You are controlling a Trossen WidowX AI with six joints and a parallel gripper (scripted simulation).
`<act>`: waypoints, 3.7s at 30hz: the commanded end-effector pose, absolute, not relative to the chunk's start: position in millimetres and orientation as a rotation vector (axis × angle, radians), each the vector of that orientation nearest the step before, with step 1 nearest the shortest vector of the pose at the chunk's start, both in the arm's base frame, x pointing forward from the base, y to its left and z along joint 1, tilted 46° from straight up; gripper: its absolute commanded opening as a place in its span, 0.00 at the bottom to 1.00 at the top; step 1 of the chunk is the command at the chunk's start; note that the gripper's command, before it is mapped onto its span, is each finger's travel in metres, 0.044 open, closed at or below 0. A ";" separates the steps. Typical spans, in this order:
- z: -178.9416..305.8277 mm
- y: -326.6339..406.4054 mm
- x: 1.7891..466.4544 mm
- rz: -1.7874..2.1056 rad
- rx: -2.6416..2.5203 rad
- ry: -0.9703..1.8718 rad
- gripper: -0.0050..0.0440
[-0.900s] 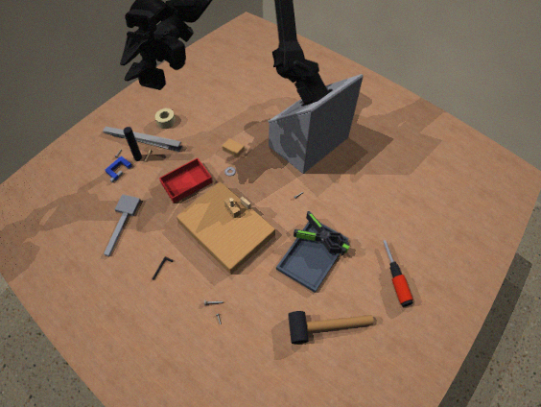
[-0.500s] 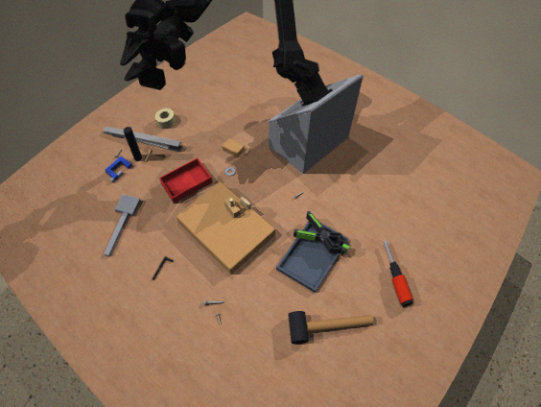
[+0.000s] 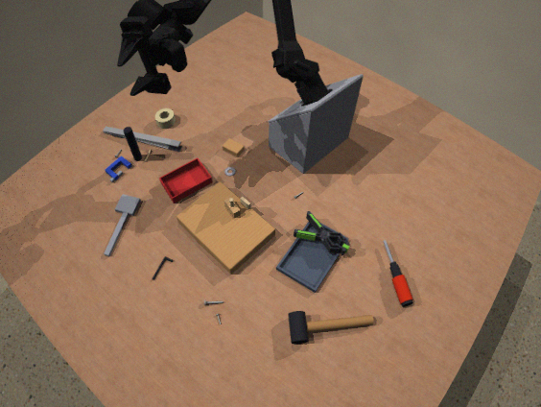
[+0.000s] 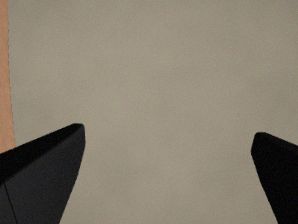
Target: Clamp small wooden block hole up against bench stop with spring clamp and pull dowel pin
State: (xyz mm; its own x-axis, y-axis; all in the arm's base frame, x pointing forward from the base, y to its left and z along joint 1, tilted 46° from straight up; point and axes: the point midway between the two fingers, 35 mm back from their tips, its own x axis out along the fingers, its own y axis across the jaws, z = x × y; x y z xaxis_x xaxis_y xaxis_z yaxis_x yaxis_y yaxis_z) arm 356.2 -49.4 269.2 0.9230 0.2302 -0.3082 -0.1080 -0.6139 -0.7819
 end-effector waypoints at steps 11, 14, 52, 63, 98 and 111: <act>234.9 -50.5 370.4 0.568 -1.936 0.092 1.00; 226.2 -50.4 373.0 0.584 -1.875 0.139 1.00; 128.2 -43.2 383.0 0.630 -1.262 0.693 1.00; 103.9 -40.5 380.1 0.598 -1.128 0.840 1.00; 36.6 -35.3 363.1 0.329 -0.772 1.282 1.00; 17.8 -34.5 355.1 0.186 -0.687 1.402 1.00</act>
